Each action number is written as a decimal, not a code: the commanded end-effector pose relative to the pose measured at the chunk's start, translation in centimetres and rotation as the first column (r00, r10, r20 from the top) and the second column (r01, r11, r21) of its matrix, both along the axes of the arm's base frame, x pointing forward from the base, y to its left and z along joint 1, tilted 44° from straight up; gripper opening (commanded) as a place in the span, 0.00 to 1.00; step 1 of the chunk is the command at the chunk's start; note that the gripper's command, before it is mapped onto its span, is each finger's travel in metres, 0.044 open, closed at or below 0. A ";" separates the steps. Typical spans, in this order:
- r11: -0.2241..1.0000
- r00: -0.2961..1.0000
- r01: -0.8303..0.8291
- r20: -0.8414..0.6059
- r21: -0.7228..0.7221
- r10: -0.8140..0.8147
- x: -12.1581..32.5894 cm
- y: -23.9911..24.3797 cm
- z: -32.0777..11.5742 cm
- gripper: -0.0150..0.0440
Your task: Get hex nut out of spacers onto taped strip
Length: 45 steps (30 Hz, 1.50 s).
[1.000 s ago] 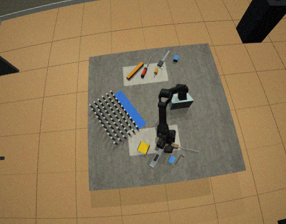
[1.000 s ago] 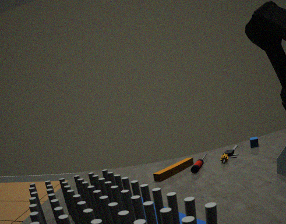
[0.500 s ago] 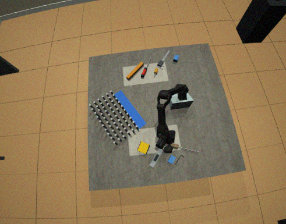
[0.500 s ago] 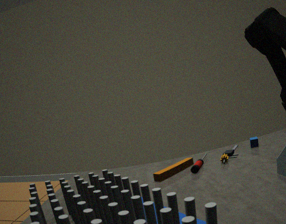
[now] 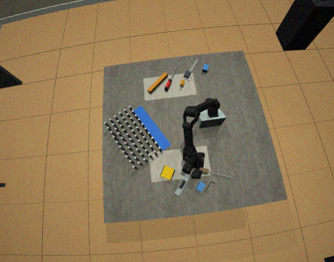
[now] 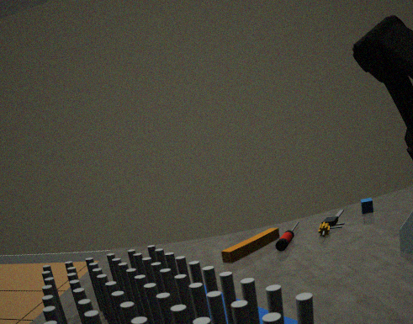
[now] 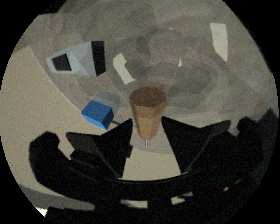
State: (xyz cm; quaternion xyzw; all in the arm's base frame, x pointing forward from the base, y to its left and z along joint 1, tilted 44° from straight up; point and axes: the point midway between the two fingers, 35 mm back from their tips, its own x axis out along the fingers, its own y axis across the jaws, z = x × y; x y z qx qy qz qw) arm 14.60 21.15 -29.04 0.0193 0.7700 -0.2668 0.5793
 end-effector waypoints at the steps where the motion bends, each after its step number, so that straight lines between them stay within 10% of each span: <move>1: 1.000 1.000 -0.006 0.002 -0.001 0.006 0.0 -0.1 0.0 0.59; 8: 1.000 1.000 -0.006 0.002 -0.001 0.006 0.0 -0.1 0.0 0.51; 14: 0.999 1.000 -0.014 0.025 0.028 0.013 0.3 2.0 1.4 0.25; 45: 0.994 0.985 0.113 0.129 -0.003 -0.112 2.0 10.6 15.7 0.25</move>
